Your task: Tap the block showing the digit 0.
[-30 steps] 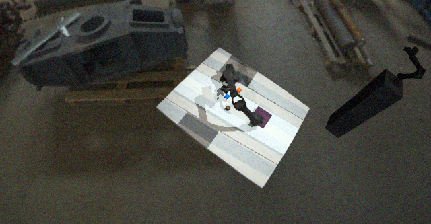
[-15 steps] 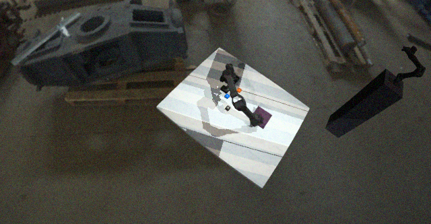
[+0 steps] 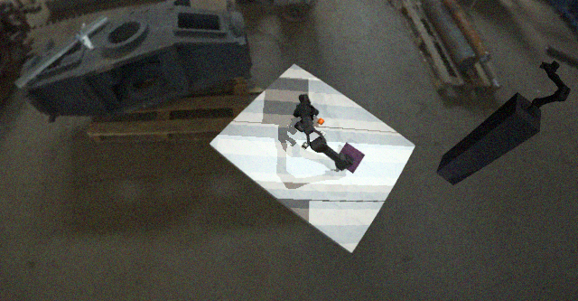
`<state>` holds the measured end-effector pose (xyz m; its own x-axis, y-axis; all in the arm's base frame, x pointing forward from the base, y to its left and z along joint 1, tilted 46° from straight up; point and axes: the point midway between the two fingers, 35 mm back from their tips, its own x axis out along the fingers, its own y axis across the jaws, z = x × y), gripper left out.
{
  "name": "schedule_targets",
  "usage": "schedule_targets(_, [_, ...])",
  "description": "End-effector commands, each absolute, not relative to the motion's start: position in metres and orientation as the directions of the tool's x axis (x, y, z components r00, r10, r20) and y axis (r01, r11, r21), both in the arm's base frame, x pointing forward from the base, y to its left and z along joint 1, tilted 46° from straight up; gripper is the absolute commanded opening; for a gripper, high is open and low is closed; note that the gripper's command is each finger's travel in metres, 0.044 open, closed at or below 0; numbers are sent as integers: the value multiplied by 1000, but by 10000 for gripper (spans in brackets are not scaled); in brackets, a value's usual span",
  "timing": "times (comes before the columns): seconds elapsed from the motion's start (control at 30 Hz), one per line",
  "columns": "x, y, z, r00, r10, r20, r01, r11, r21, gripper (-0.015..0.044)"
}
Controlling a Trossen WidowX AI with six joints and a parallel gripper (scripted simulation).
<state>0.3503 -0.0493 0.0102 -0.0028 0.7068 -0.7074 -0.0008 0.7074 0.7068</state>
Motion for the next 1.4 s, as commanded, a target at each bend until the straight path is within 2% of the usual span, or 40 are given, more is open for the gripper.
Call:
schedule_targets(0.0, [350,-48,10,-2,709,-705,3,705,709,20])
schedule_targets(1.0, [350,-26,-11,-2,710,-704,3,704,710,20])
schedule_targets(1.23, [350,-48,10,-2,709,-705,3,705,709,20])
schedule_targets(1.37, [346,-35,48,11,705,-709,14,709,705,125])
